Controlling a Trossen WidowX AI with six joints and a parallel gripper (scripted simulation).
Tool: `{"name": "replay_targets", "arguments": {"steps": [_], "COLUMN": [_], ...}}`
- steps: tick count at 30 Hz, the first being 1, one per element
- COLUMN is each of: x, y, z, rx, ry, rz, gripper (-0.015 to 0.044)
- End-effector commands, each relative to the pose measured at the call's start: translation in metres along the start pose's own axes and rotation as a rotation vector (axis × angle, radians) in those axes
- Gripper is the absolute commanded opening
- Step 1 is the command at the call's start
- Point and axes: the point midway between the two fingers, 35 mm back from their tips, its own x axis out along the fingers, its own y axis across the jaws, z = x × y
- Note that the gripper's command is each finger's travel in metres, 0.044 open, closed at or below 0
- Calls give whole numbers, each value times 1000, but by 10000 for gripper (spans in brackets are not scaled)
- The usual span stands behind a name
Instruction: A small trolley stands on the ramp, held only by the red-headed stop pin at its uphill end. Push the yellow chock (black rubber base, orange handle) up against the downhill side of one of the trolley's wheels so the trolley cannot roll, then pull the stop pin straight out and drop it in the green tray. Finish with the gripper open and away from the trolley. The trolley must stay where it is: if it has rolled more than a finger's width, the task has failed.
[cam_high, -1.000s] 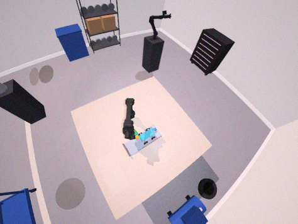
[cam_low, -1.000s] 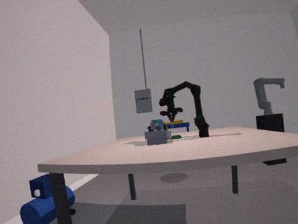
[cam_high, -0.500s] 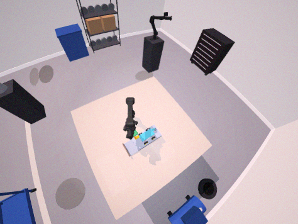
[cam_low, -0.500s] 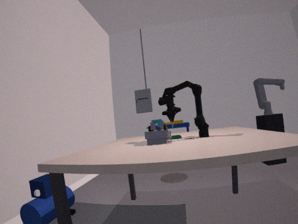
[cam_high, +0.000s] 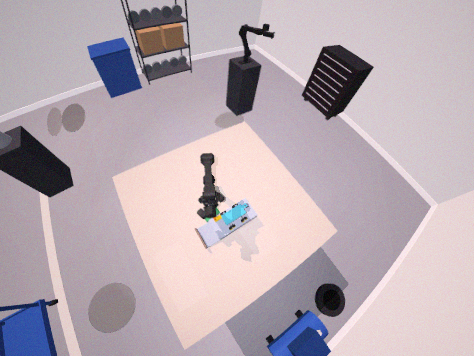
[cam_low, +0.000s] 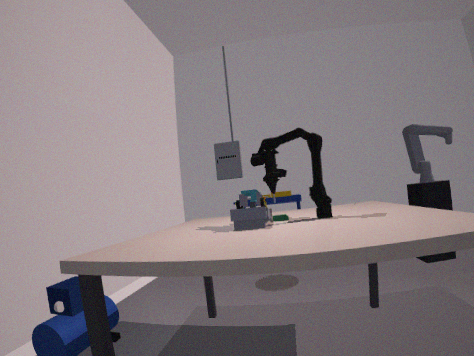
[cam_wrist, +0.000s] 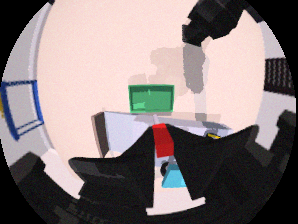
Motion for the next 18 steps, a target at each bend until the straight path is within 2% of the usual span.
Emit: {"name": "replay_targets", "arguments": {"steps": [1, 9, 18], "x": [0, 0, 19], "y": [-2, -2, -6], "z": [1, 1, 19], "rx": [110, 131, 145], "ry": [-7, -7, -10], "rz": [25, 29, 32], "gripper": [0, 0, 0]}}
